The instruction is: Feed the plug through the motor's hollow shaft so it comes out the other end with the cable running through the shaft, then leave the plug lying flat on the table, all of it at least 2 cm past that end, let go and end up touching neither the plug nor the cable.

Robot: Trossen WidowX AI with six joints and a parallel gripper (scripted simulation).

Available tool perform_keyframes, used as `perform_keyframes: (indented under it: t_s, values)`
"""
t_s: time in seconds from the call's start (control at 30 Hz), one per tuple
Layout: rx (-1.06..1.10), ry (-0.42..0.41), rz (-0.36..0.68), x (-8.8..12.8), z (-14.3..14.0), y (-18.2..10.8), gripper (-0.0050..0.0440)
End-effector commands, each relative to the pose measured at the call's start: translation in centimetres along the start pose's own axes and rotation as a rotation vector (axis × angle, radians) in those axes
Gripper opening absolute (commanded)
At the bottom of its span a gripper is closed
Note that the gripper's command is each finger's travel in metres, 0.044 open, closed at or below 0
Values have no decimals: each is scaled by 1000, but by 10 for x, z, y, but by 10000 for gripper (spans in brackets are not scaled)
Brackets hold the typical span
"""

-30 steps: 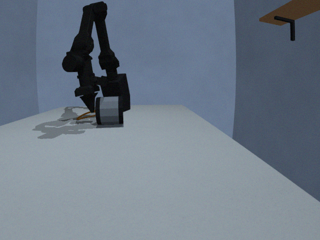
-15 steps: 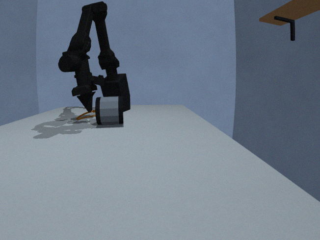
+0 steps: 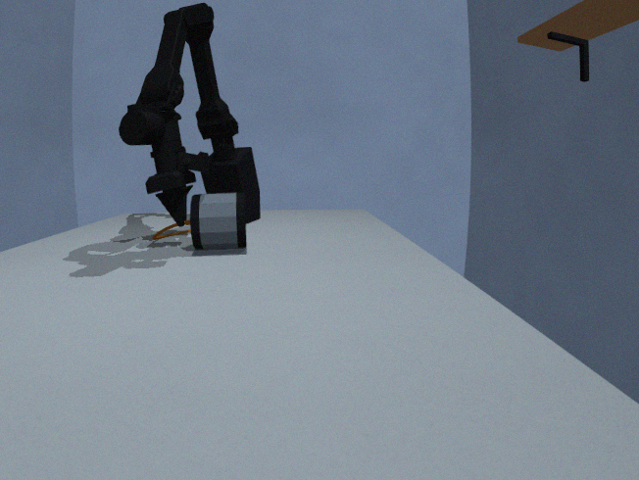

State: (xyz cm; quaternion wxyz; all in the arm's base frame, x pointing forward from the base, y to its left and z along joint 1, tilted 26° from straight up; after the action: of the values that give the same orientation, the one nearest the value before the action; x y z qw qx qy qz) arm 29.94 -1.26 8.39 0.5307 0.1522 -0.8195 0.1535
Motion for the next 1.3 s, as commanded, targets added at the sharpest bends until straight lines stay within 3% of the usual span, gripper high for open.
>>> perform_keyframes:
  t_s: [0.0,0.47,1.0,1.03,1.1,1.2,1.27]
  values:
    - [0,0,0,0,0,0,93]
    - [0,0,0,0,0,0,0]
    - [-2,1,-4,-2,-2,10,0]
    - [-1,0,-6,-2,-2,8,24]
    - [-1,0,-6,-2,-2,8,24]
    - [-1,0,-6,-2,-2,8,96]
    - [-1,0,-6,-2,-2,8,100]
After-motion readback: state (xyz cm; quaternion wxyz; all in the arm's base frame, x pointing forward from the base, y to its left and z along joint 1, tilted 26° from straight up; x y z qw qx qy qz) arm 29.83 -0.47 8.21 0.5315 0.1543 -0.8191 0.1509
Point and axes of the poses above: the point midway between the two fingers, 35 mm back from their tips, its own x axis back along the fingers, its own z axis across the jaws, y = z × x, the point moved 5 cm from there along x, back along the fingers, and after that the axes turned 10 degrees about x, right-handed, at the moved point
